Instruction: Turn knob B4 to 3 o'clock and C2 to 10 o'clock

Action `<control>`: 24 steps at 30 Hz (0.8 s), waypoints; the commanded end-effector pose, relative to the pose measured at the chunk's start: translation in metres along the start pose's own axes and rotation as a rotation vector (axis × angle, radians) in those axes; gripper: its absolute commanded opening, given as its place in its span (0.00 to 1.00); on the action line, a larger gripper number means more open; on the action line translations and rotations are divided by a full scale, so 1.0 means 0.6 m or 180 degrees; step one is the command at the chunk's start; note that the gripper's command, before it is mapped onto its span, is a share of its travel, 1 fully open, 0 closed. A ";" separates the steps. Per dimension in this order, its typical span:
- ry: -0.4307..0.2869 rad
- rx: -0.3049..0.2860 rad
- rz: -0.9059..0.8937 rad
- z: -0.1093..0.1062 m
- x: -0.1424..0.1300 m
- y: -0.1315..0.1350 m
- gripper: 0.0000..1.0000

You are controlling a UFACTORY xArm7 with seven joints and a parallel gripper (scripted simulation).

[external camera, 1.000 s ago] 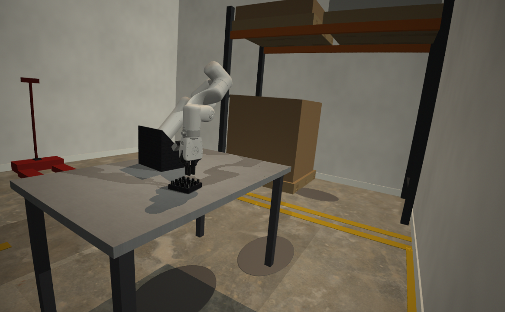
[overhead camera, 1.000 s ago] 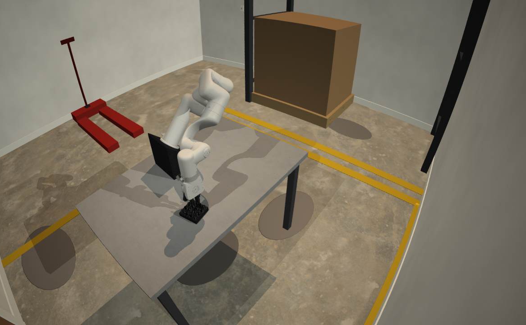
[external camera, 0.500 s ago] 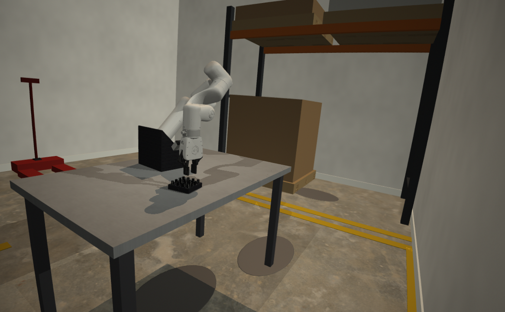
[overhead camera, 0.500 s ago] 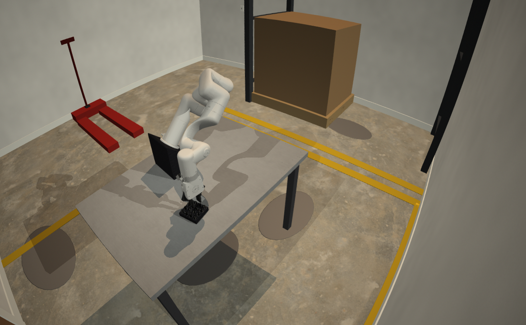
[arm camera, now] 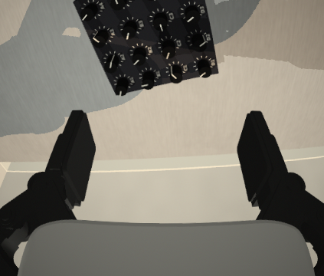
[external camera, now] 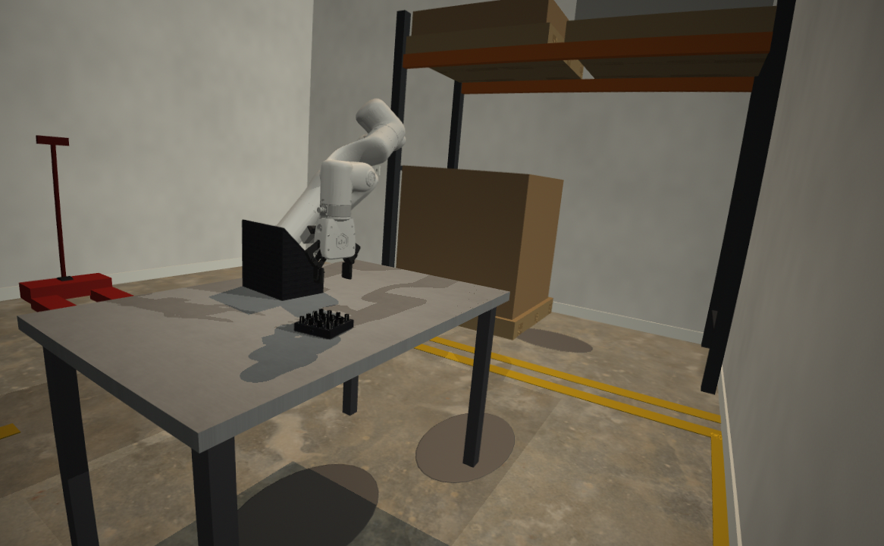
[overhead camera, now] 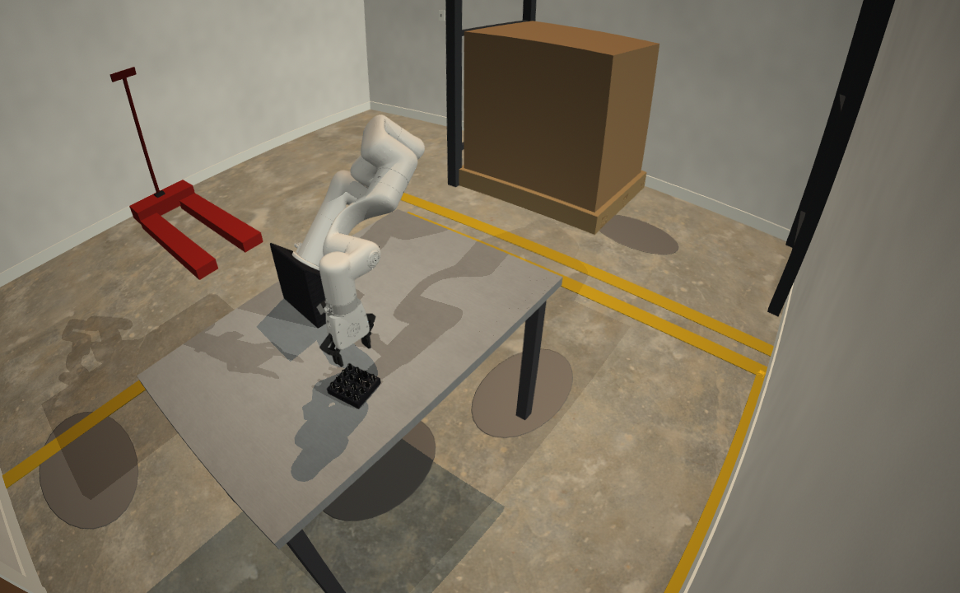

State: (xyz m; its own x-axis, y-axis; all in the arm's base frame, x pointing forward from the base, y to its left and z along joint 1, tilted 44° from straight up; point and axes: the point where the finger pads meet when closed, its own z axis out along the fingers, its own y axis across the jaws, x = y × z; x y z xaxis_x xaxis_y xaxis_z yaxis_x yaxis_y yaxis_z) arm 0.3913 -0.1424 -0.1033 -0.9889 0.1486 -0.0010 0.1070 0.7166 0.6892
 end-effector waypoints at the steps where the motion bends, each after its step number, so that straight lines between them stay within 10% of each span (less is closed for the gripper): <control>1: 0.0002 -0.0004 -0.0001 -0.036 0.000 0.001 1.00; 9: 0.0002 -0.0004 -0.0001 -0.098 0.000 0.001 1.00; 24: 0.0002 -0.0004 -0.0001 -0.105 0.000 0.001 1.00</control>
State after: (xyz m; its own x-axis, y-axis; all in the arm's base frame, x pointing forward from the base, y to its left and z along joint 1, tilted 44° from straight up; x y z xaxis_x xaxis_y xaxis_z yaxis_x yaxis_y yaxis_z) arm 0.3845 -0.1821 -0.0584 -0.9895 0.1447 0.0022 0.1058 0.7132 0.6929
